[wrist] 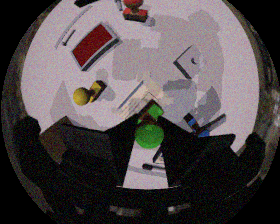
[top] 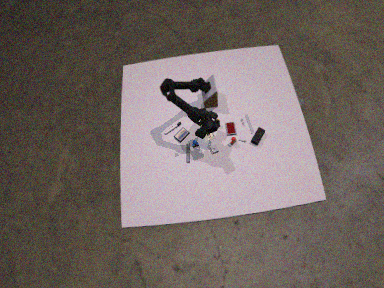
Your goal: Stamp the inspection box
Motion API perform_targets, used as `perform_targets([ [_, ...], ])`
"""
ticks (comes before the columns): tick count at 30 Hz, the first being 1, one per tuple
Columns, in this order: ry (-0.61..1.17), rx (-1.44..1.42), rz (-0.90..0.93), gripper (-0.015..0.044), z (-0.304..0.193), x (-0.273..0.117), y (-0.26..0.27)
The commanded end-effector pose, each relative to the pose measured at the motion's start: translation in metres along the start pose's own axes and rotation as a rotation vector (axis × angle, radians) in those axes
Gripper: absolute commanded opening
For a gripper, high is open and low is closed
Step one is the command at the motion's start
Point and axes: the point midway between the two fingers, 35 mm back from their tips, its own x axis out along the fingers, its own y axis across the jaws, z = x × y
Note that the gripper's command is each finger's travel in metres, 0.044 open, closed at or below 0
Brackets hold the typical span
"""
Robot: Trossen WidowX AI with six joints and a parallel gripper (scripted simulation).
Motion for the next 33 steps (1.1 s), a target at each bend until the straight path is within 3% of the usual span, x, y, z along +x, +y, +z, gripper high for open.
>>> perform_targets([
  [1,0.004,-0.006,-0.002,0.0,-0.001,0.003,0.001],
  [33,0.004,-0.006,-0.003,0.0,-0.002,0.025,0.001],
])
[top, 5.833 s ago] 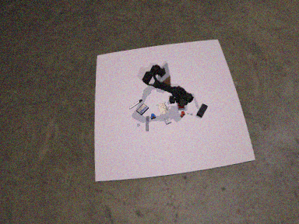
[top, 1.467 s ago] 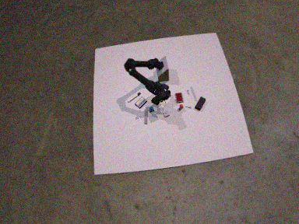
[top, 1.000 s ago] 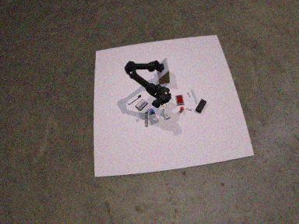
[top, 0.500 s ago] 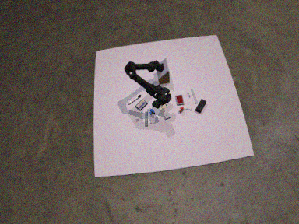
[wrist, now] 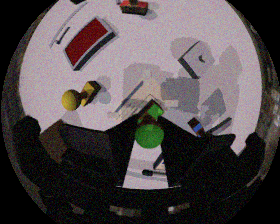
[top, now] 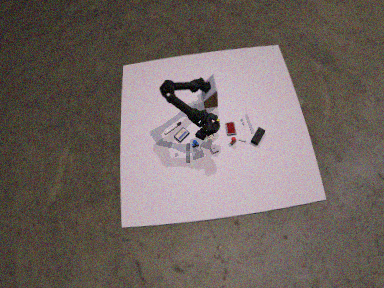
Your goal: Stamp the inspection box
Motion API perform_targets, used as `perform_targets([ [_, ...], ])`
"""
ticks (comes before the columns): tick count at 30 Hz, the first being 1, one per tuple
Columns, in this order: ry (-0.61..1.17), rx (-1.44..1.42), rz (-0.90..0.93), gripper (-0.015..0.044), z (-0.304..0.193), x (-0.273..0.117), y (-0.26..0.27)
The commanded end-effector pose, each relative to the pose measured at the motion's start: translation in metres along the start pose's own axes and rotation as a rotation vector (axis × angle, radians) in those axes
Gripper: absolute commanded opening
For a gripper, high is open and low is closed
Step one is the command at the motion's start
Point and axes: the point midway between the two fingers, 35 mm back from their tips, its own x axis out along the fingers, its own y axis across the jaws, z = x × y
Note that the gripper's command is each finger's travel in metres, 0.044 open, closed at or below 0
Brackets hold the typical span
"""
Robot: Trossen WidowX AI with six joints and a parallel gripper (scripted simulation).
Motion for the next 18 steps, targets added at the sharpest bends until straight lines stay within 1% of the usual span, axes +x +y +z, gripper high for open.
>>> perform_targets([
  [1,0.004,-0.006,-0.002,0.0,-0.001,0.003,0.001],
  [18,0.006,-0.006,-0.003,0.0,-0.003,0.014,0.002],
])
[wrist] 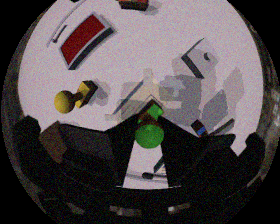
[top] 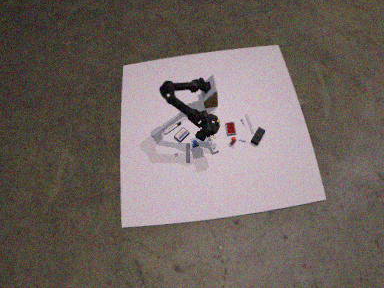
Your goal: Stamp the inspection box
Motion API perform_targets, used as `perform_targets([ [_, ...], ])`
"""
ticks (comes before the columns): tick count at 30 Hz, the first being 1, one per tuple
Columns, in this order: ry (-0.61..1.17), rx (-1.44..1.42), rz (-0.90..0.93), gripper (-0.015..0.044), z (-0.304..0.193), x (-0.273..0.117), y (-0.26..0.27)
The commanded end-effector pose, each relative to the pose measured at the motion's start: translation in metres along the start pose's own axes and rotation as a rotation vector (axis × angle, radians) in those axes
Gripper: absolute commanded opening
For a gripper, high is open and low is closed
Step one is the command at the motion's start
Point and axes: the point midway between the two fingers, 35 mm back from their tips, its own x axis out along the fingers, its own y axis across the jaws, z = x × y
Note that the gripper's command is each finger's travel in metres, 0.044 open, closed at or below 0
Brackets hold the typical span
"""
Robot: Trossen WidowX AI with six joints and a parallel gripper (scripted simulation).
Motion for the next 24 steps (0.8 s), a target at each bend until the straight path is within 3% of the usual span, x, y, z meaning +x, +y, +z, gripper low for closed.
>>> perform_targets([
  [1,0.004,-0.006,-0.002,0.0,-0.0011,0.0028,0.0014],
  [24,0.005,-0.006,-0.002,0.0,-0.0012,0.0063,0.0014],
])
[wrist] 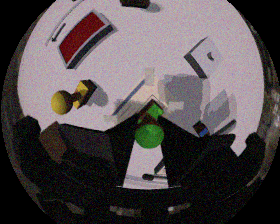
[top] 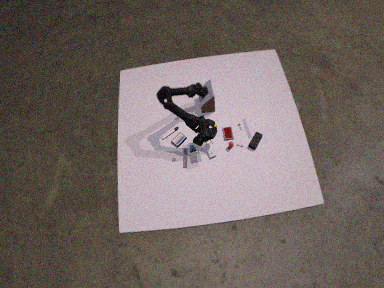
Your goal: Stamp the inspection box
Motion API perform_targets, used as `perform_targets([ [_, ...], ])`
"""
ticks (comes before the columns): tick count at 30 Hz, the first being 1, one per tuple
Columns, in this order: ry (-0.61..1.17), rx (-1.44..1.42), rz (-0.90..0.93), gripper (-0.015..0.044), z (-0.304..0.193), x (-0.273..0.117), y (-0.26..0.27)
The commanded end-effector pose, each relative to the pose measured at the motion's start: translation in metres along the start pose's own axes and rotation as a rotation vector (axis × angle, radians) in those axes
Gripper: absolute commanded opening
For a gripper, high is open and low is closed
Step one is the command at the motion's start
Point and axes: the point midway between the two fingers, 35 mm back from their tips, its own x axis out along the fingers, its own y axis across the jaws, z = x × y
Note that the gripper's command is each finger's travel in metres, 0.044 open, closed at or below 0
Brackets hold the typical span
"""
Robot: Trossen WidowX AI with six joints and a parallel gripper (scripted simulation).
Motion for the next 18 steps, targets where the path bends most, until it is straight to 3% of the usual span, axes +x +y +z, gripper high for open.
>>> perform_targets([
  [1,0.002,-0.003,-0.003,0.0,-0.0002,0.0011,-0.0001],
  [18,0.002,-0.003,-0.003,0.0,-0.0002,0.0026,-0.0001],
])
